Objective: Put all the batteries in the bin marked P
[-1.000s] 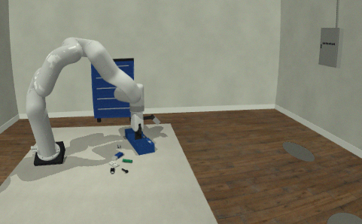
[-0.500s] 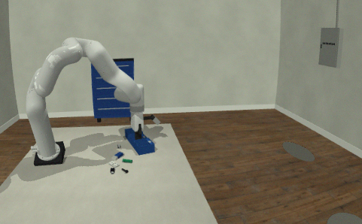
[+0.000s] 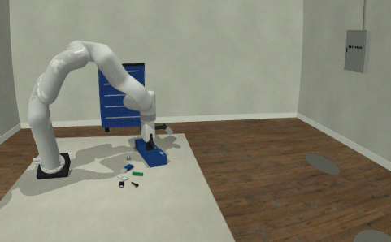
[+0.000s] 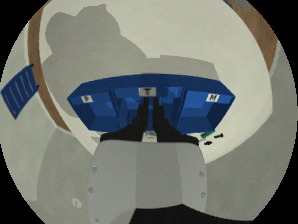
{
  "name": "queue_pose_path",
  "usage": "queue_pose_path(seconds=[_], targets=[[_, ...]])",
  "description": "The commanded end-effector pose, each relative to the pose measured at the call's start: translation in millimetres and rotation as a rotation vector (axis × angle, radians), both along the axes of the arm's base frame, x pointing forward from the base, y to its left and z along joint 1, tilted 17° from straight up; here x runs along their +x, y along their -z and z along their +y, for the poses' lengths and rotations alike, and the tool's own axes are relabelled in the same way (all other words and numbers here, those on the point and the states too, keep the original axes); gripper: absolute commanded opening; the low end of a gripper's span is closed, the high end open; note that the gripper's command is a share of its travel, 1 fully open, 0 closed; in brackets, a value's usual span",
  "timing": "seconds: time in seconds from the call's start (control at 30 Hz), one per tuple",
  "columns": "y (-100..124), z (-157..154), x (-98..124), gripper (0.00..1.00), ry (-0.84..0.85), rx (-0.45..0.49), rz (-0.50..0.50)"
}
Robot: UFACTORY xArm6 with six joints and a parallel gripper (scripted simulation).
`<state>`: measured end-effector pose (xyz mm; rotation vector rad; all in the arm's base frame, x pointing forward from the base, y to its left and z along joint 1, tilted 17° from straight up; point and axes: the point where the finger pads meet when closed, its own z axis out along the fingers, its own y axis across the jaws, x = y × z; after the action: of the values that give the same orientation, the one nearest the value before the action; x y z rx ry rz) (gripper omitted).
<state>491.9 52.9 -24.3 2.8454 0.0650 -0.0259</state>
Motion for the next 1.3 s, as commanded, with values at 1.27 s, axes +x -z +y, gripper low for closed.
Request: queue_pose_path(seconds=[1.27], targets=[[-30.3, 9.4, 1.9, 0.07, -0.001, 0.001, -0.004]])
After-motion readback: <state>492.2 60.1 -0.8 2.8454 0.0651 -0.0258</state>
